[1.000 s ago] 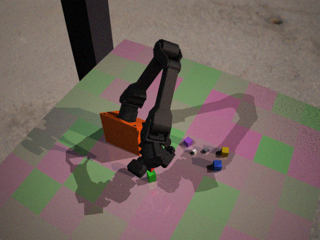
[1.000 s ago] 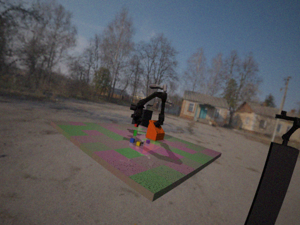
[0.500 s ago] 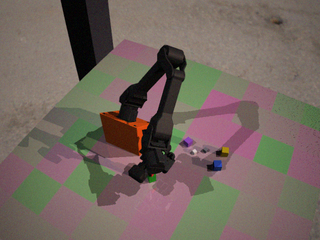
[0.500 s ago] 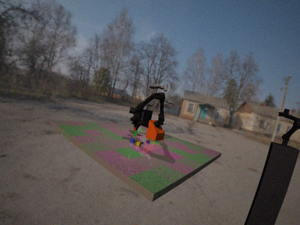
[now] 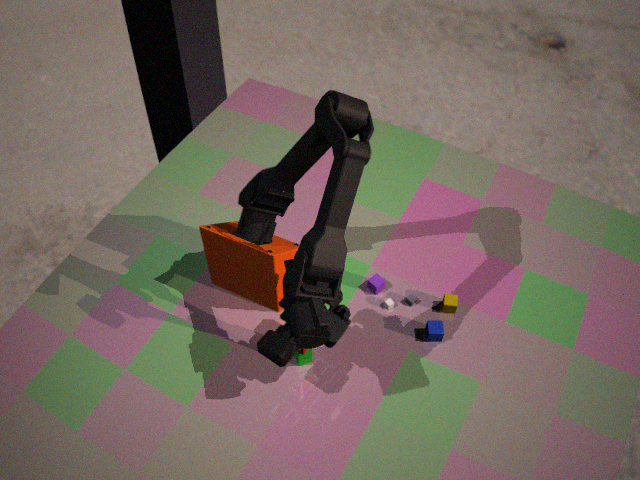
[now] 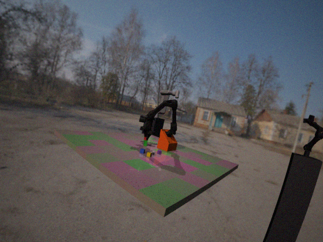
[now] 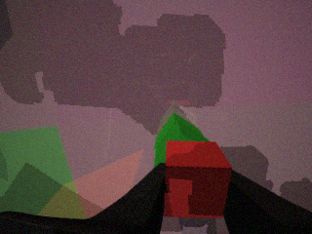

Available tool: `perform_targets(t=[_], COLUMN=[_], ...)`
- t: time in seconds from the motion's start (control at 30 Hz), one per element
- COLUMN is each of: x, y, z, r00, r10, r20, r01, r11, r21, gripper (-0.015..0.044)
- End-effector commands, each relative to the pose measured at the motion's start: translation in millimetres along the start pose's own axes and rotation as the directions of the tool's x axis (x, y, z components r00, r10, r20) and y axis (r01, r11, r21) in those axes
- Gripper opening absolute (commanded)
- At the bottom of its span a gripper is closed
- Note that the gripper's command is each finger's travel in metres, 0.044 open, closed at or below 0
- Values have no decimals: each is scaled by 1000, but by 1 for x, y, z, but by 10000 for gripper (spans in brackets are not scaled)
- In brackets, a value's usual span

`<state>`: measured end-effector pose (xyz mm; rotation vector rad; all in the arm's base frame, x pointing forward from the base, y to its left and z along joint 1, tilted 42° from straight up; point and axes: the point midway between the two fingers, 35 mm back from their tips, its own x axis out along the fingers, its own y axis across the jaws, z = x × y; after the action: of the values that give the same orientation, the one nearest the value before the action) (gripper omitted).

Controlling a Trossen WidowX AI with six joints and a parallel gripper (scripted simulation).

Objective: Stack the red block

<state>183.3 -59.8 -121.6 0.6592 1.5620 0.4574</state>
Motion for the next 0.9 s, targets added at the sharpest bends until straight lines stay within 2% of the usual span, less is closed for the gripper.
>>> perform_targets(t=[0.0, 0.3, 0.87], x=[1, -2, 0], y=[1, 1, 0], z=[1, 1, 0], r00=[1000, 1000, 1000], r10=[4, 4, 0], r20=[4, 4, 1], r01=[-4, -4, 0], r11=[1000, 1000, 1000], r21=[5, 5, 1], gripper=[0, 0, 440])
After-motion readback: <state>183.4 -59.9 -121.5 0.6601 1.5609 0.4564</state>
